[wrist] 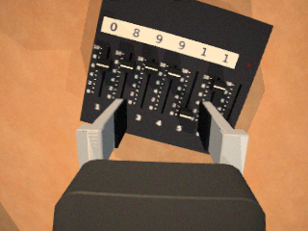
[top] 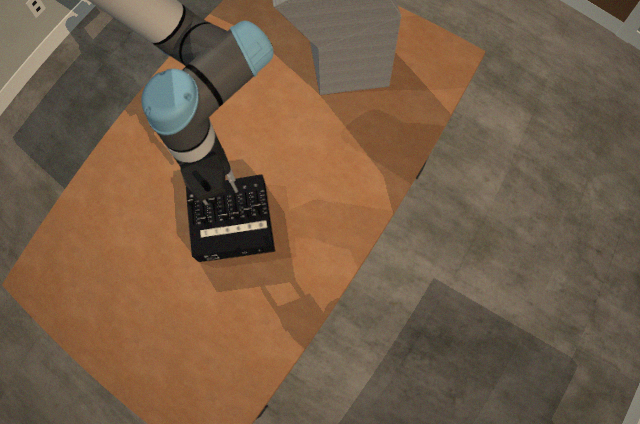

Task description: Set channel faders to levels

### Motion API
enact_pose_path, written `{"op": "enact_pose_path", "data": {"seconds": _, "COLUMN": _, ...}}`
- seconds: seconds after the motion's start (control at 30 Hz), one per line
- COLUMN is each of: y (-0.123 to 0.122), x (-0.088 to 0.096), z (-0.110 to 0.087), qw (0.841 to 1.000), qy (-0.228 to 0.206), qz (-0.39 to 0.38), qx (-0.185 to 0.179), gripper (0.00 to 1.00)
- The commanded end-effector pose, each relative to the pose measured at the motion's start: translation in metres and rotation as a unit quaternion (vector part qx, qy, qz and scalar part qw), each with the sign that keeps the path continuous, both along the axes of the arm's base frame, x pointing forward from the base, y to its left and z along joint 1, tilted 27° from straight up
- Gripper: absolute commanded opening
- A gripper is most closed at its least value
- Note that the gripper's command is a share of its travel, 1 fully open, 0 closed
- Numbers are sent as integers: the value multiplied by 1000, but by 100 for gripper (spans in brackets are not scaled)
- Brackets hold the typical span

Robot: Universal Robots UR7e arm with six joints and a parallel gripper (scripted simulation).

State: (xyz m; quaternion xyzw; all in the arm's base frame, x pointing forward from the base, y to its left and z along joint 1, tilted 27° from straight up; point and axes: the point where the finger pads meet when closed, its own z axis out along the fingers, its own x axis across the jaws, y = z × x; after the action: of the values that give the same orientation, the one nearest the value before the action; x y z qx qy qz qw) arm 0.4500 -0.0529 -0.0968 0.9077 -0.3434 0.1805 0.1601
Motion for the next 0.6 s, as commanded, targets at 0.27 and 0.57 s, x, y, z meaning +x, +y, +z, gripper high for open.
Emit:
{"op": "enact_pose_path", "data": {"seconds": 0.27, "y": -12, "x": -3, "z": -18, "qw": 991, "qy": -53, "qz": -119, "qx": 12, "gripper": 100}}
{"op": "enact_pose_path", "data": {"seconds": 0.57, "y": -12, "x": -3, "z": -18, "qw": 991, "qy": -54, "qz": -121, "qx": 12, "gripper": 100}}
